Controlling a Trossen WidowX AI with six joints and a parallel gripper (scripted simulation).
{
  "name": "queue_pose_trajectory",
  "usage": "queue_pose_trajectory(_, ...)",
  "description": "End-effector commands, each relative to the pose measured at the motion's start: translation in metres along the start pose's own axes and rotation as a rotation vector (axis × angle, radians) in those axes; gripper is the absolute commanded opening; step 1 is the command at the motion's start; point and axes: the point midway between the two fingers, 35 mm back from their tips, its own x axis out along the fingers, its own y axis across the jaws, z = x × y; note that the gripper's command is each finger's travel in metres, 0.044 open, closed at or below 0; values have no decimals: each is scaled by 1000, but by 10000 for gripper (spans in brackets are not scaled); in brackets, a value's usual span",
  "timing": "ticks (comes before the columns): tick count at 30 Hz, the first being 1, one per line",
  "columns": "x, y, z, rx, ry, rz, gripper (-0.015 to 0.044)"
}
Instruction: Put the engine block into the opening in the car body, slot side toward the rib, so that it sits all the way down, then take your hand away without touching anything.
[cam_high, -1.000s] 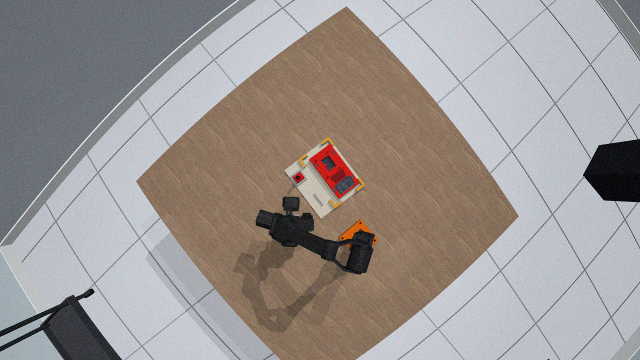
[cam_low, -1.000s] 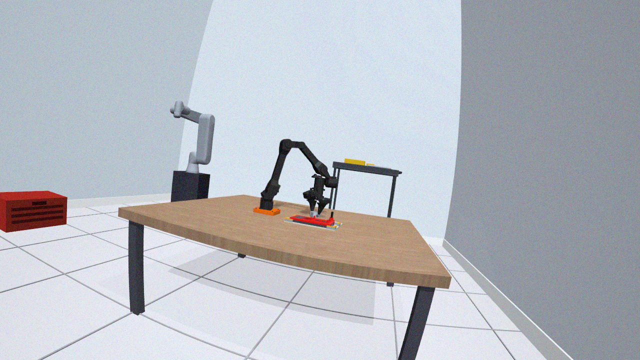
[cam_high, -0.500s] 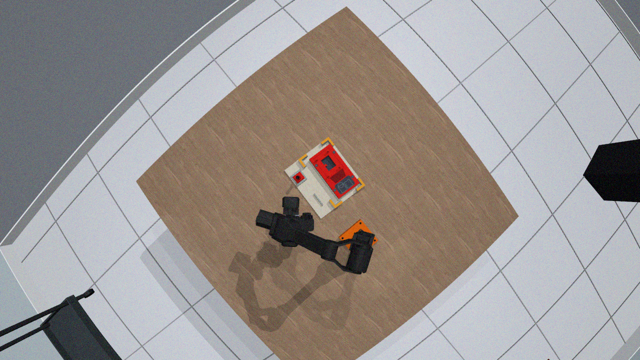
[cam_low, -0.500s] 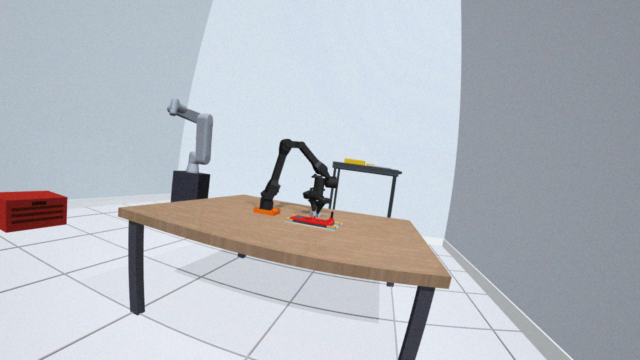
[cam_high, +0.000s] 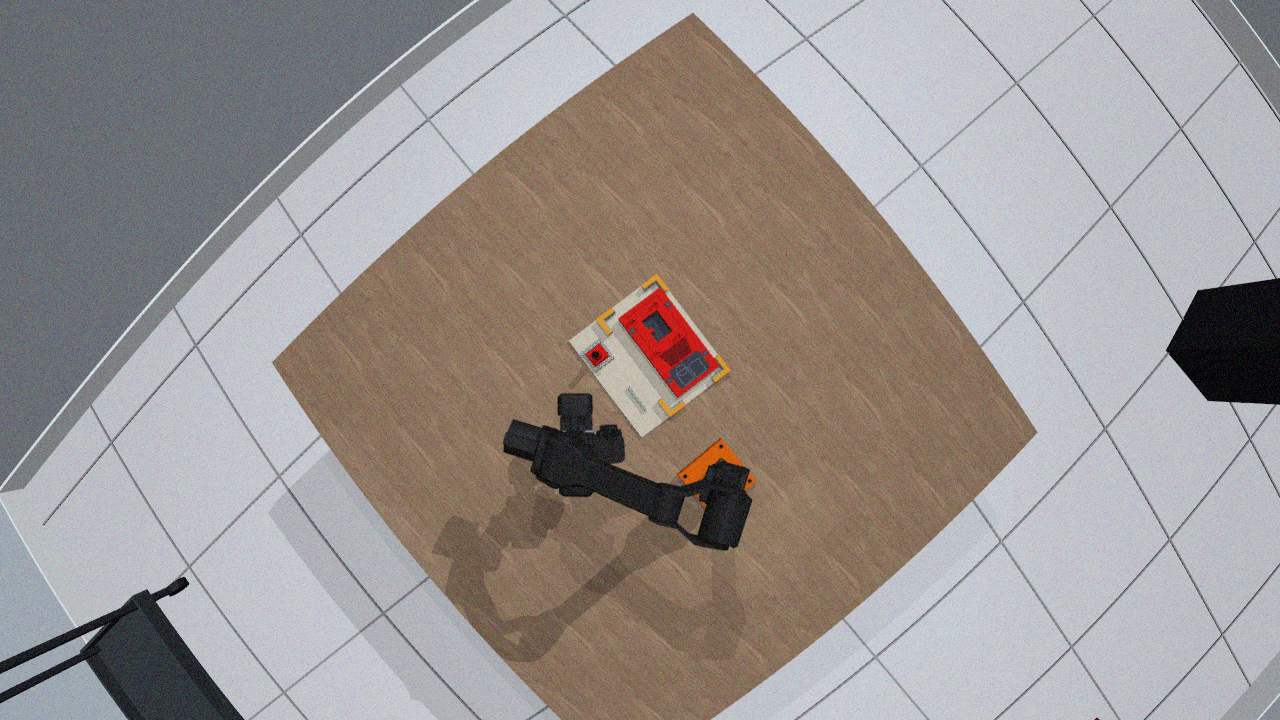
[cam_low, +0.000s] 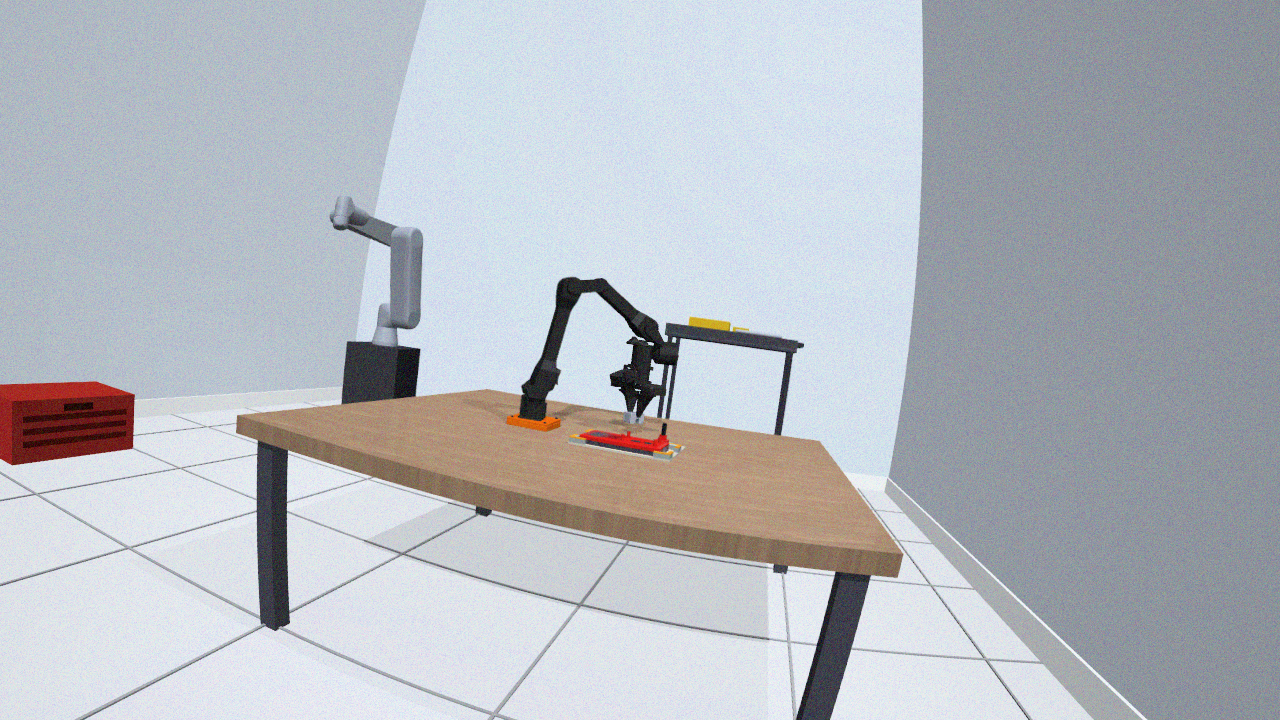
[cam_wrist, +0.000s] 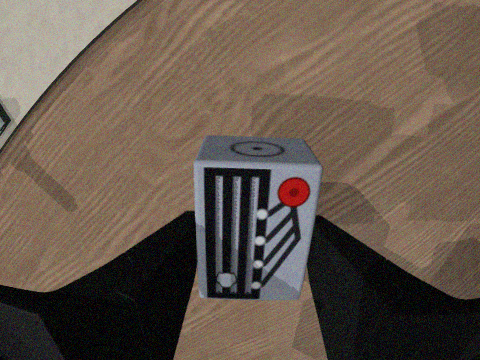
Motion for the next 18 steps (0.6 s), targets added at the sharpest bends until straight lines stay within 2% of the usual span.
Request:
queue_pose_trajectory(1, -16, 0, -2, 7, 11, 0, 0)
queue_pose_trajectory(18, -70, -1, 1, 35, 0, 1, 0)
